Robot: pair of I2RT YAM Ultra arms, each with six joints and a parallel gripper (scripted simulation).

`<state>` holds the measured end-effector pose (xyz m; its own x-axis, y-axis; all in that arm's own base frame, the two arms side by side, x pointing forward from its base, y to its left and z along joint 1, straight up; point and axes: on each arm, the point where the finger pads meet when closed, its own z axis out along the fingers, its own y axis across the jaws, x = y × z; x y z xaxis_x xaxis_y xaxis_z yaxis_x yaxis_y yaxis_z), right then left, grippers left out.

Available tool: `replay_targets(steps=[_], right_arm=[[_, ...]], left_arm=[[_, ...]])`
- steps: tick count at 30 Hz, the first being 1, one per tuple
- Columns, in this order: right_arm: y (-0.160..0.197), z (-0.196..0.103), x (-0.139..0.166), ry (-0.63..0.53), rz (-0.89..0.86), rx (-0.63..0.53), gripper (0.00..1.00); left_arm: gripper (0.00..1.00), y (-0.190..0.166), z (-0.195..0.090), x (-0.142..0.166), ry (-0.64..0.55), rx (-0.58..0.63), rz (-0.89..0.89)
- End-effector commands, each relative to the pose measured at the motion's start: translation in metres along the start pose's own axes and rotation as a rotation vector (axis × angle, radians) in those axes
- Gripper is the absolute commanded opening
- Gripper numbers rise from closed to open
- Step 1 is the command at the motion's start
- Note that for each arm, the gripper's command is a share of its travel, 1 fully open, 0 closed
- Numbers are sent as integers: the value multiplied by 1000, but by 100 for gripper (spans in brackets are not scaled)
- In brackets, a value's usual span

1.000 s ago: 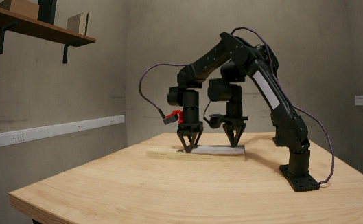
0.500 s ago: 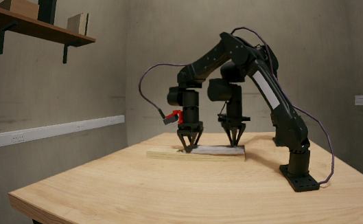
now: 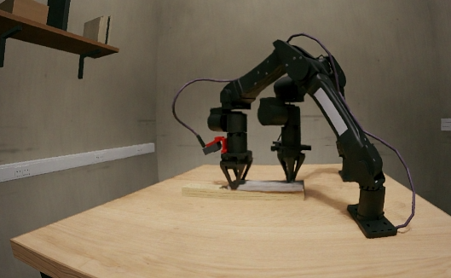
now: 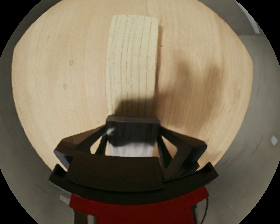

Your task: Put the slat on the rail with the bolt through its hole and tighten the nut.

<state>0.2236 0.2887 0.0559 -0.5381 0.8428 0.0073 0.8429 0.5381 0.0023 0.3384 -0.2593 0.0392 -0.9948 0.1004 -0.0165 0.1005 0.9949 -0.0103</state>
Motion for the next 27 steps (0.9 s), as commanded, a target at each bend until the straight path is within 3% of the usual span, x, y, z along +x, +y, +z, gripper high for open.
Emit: replay_targets(steps=[1, 15, 17, 27], right_arm=[[-1, -3, -3, -4, 13, -9, 12], [-1, -4, -3, -3, 15, -10, 12], [2, -4, 1, 4, 3, -12, 34], [2, -4, 1, 4, 3, -12, 34]], left_arm=[[72, -1, -5, -2, -12, 7, 0], [72, -1, -5, -2, -12, 7, 0], [72, -1, -5, -2, -12, 7, 0], [72, -1, -5, -2, -12, 7, 0]])
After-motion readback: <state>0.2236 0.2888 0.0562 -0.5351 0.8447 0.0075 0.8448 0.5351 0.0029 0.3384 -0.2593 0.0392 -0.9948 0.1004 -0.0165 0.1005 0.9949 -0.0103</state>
